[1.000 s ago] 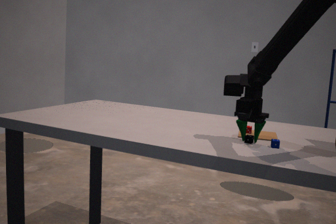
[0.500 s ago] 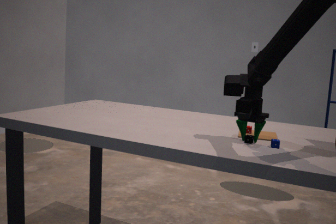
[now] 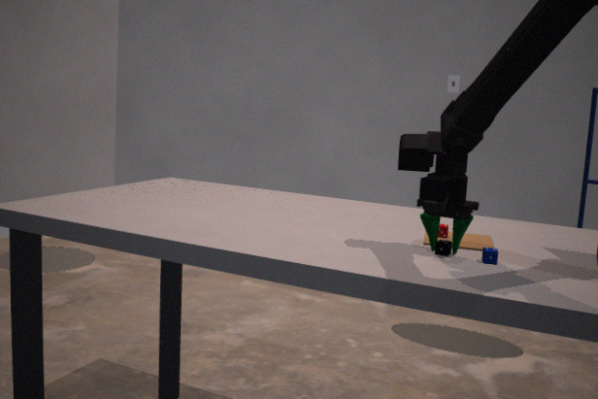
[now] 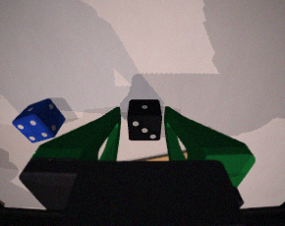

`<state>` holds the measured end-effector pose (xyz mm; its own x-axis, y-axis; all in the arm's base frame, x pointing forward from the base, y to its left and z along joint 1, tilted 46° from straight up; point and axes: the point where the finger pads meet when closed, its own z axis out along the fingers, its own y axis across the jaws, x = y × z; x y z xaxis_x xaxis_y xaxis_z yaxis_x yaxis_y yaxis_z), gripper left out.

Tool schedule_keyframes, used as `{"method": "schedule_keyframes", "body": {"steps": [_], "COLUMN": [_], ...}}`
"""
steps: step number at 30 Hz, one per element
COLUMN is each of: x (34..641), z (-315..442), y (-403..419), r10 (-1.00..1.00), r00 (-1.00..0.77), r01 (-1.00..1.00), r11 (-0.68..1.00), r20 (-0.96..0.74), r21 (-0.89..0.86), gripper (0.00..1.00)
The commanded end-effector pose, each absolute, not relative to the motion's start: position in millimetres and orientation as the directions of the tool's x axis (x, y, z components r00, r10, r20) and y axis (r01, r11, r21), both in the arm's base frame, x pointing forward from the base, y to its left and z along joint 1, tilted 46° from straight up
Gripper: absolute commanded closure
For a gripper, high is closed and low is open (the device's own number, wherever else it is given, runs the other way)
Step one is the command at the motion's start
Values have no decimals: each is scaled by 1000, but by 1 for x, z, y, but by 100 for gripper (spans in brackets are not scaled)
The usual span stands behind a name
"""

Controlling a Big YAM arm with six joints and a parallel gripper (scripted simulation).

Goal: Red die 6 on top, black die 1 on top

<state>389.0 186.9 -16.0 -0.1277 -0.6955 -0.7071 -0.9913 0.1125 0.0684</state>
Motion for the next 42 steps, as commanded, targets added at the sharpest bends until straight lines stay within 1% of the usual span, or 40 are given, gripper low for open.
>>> {"method": "schedule_keyframes", "body": {"steps": [1,2,36,42], "x": [399,399,399,406], "z": [-7,-7,-7,12], "y": [182,182,182,167], "r10": [-688,-688,-689,-687], "r00": [-128,-128,-129,-110], "r01": [-990,-990,-989,-991], "r11": [137,137,138,133], "r20": [-714,-714,-714,-718], "r21": [45,45,46,24], "gripper": [60,80,80,80]}}
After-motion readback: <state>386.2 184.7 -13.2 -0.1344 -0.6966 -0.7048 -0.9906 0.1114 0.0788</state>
